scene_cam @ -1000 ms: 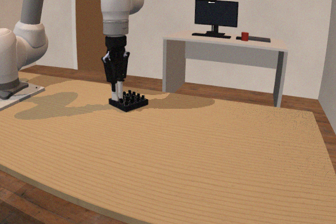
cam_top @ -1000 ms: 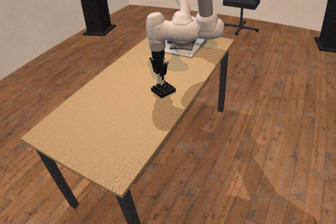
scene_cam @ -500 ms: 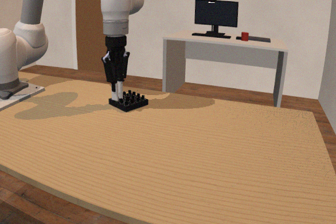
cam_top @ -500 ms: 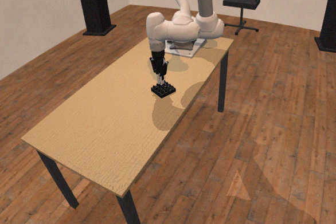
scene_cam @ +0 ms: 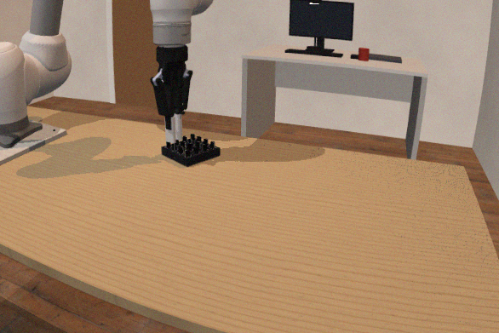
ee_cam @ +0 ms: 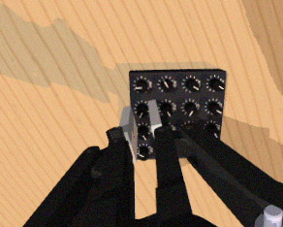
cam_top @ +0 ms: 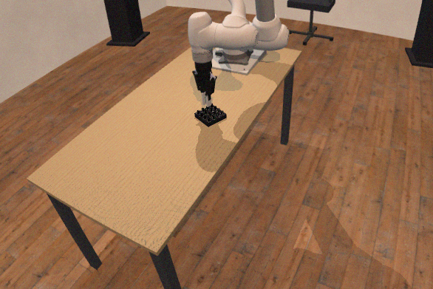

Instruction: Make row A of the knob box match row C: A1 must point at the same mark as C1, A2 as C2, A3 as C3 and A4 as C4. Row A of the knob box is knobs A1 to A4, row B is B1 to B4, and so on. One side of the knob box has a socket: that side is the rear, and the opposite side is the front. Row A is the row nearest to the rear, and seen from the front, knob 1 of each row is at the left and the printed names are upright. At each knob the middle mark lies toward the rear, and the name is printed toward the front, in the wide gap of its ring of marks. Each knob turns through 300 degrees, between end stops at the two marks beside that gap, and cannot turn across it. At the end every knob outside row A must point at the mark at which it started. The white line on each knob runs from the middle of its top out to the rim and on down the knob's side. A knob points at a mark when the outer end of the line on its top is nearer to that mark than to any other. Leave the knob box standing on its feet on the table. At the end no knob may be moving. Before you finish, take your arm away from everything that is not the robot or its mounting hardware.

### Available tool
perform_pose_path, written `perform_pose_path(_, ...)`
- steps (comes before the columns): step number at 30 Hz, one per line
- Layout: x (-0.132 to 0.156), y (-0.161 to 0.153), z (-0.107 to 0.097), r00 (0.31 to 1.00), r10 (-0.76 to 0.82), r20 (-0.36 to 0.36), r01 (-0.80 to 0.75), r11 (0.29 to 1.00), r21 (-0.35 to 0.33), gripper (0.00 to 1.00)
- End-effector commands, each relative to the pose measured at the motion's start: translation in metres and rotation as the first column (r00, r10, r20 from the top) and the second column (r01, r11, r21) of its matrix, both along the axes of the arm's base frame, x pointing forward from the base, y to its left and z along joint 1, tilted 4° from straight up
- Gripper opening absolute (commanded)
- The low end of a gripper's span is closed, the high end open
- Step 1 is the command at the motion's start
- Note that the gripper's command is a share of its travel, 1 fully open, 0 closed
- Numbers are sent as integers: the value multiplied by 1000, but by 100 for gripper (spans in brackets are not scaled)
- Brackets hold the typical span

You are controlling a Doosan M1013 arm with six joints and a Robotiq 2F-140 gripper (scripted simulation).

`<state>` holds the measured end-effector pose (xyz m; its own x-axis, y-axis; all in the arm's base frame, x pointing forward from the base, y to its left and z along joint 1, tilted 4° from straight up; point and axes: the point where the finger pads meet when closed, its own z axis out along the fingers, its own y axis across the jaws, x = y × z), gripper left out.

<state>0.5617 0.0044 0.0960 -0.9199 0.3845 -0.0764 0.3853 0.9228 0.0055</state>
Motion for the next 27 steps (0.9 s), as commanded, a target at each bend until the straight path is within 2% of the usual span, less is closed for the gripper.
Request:
perform_pose_path(1,0,0,4,1000,0,0,0,1000,0,12)
perform_pose_path(9,-1,0,20,1000,0,0,0,1000,0,12)
perform_pose_path(24,-2,1,21,1000,-3,0,3,1000,0,12)
perform_pose_path(27,-11,7,28,995,-103,2,103,995,8,12)
